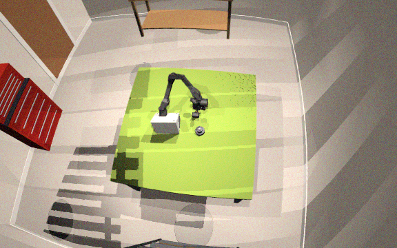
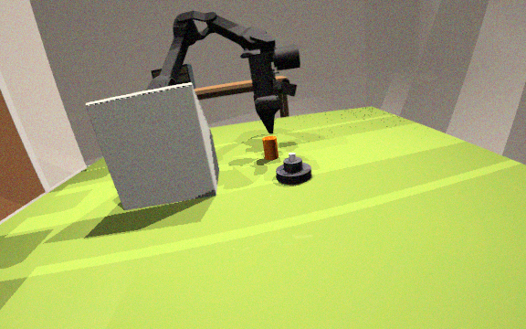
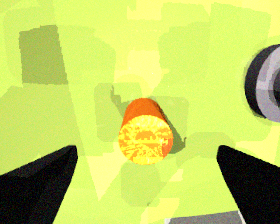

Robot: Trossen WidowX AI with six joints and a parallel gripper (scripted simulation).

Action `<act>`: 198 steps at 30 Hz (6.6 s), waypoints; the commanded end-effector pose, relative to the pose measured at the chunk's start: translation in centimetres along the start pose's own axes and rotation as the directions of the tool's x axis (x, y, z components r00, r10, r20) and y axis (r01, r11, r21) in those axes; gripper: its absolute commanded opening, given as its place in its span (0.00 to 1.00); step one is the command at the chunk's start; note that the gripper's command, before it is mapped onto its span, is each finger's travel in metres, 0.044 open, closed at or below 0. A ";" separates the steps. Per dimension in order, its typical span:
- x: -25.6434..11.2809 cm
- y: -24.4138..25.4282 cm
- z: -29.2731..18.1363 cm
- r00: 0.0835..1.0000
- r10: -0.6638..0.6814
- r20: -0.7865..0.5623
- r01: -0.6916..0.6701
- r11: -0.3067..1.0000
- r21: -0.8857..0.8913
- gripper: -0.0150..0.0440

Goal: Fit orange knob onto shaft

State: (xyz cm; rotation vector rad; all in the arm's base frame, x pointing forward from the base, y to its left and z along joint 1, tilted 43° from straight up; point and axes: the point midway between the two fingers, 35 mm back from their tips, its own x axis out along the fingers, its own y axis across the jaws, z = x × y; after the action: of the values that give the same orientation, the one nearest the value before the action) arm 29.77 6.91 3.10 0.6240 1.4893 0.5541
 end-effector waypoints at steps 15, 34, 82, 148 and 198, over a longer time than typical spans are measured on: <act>1.5 0.1 -0.3 1.000 -0.001 -0.012 0.001 1.000 -0.004 1.00; 4.6 0.1 -0.2 1.000 -0.001 -0.012 0.001 1.000 -0.004 1.00; 4.8 -0.1 0.2 1.000 -0.006 -0.010 0.006 1.000 -0.003 0.25; -4.2 -7.6 3.2 1.000 -0.011 -0.008 0.011 1.000 -0.005 0.25; -1.3 -15.4 4.0 1.000 -0.011 -0.008 0.014 0.832 0.555 0.25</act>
State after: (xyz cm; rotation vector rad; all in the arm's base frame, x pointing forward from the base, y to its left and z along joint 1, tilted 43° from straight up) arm 33.16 -5.07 -6.50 1.0099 1.6504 0.1600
